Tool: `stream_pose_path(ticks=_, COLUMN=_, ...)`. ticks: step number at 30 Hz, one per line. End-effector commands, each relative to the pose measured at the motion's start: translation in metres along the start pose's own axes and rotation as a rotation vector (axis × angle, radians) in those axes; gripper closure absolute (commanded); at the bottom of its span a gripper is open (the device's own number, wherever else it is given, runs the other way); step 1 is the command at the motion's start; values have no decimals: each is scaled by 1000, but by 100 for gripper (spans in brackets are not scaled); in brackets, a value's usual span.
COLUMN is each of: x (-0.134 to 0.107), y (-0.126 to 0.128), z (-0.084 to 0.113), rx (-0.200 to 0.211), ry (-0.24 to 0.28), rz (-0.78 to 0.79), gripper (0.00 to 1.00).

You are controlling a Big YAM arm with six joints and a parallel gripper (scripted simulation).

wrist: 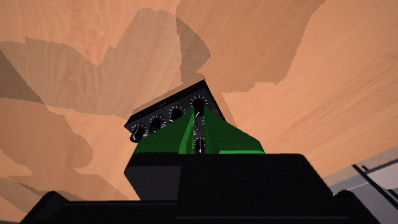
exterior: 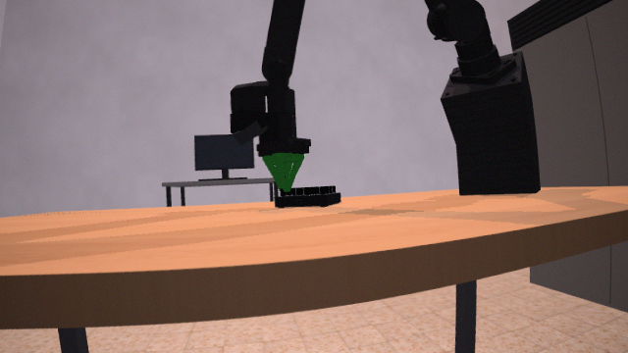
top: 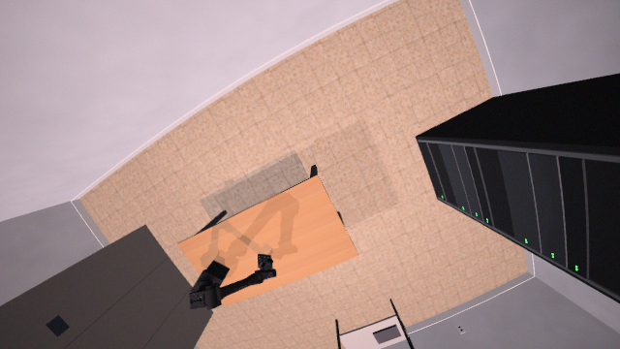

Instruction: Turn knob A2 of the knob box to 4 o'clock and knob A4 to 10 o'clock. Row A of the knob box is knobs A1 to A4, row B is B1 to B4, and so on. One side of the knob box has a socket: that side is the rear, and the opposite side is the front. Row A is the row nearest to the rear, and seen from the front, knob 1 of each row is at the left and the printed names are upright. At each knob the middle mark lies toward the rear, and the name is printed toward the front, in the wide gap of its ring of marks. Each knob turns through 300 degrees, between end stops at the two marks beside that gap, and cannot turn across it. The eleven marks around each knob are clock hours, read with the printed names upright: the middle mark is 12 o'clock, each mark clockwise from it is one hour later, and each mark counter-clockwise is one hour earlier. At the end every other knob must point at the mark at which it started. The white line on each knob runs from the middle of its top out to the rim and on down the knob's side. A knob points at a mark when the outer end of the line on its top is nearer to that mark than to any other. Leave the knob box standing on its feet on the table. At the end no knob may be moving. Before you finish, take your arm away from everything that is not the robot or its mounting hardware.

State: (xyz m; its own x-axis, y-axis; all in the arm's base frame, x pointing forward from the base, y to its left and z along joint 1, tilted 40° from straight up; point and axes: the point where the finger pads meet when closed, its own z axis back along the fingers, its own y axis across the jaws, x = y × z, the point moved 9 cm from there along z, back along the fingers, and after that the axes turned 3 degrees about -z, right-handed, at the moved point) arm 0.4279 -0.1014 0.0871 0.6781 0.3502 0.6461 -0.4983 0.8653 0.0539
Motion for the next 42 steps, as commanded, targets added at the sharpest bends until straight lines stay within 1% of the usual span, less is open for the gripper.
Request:
stream_pose_path(ticks=1, x=6, y=-5, z=-3, rx=-10, ry=-11, rz=-137, gripper=92)
stream_pose_path(ticks=3, x=6, y=-5, z=-3, rx=-10, ry=-11, rz=-137, gripper=92)
stream_pose_path(ticks=18, x=6, y=-5, z=-3, rx=-9, ry=-13, rz=-536, gripper=92)
stream_pose_path(ticks=20, x=6, y=-5, z=-3, rx=-9, ry=-13, rz=-536, gripper=92)
stream_pose_path(ticks=35, x=6, y=-5, z=-3, rx=-8, ry=-14, rz=-863, gripper=92)
stream_pose_path(ticks=37, x=6, y=-5, z=-3, rx=-8, ry=-14, rz=-863, gripper=92)
stream_pose_path(ticks=42, x=6, y=-5, z=-3, rx=-8, ry=-14, rz=-941, gripper=92)
